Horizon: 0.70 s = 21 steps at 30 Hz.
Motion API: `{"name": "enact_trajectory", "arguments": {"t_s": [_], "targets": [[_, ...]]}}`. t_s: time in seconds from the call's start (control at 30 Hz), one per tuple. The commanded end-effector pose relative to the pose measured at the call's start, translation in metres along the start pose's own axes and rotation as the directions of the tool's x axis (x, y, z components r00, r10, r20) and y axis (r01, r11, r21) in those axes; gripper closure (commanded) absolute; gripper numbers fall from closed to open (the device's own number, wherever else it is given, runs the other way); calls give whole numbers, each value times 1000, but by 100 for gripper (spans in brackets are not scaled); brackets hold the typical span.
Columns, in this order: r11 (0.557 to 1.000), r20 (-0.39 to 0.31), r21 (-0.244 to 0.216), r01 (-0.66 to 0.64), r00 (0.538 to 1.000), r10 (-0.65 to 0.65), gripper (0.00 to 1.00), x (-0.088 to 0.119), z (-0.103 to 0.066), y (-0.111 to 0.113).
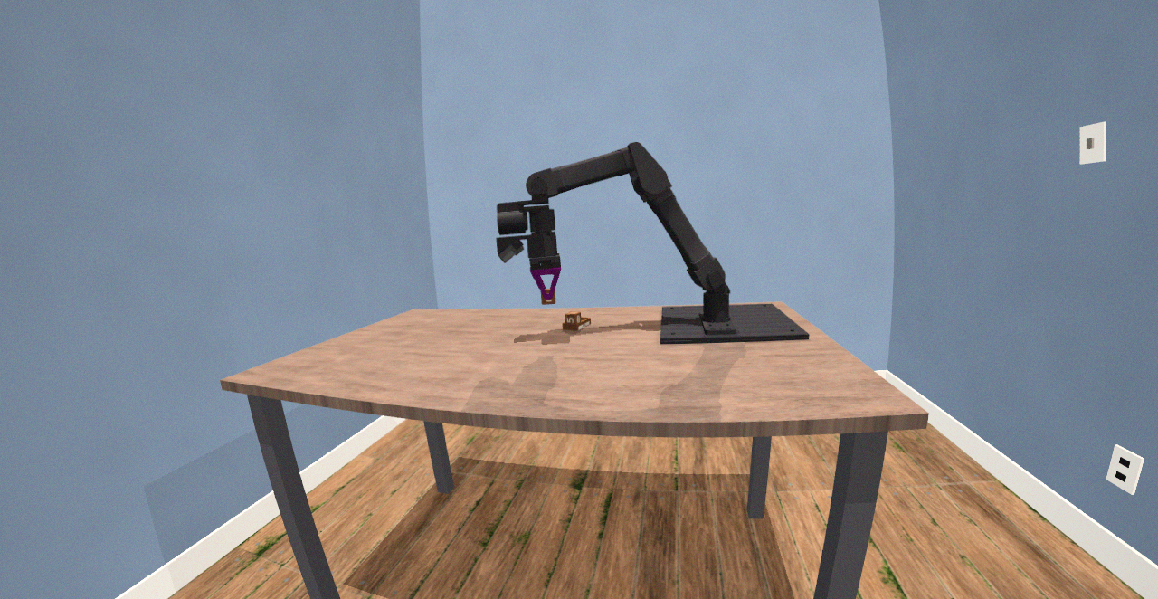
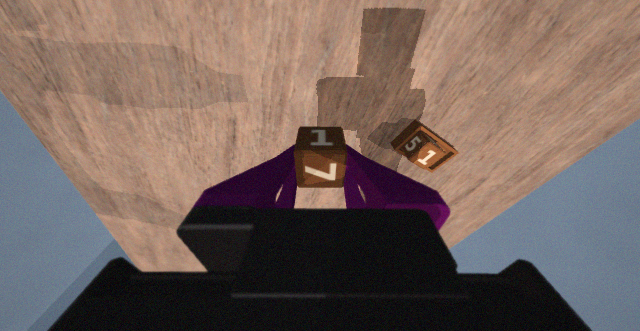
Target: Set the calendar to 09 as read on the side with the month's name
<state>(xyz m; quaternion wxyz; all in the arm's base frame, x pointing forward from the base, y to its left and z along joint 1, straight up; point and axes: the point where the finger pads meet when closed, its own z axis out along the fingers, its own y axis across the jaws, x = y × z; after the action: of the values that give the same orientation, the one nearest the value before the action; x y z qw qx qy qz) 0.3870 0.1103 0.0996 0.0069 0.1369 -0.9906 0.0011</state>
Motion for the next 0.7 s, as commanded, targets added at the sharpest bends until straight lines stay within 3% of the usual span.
{"name": "enact_trajectory", "arguments": {"t_s": [0.0,0.27,0.67], "targets": [[1000,21,0,2,1000,-2,73,-3,-3,0],[1000,21,0,2,1000,-2,73,-4,12,0],[1000,21,0,2,1000,-2,73,-5,68,0]]}}
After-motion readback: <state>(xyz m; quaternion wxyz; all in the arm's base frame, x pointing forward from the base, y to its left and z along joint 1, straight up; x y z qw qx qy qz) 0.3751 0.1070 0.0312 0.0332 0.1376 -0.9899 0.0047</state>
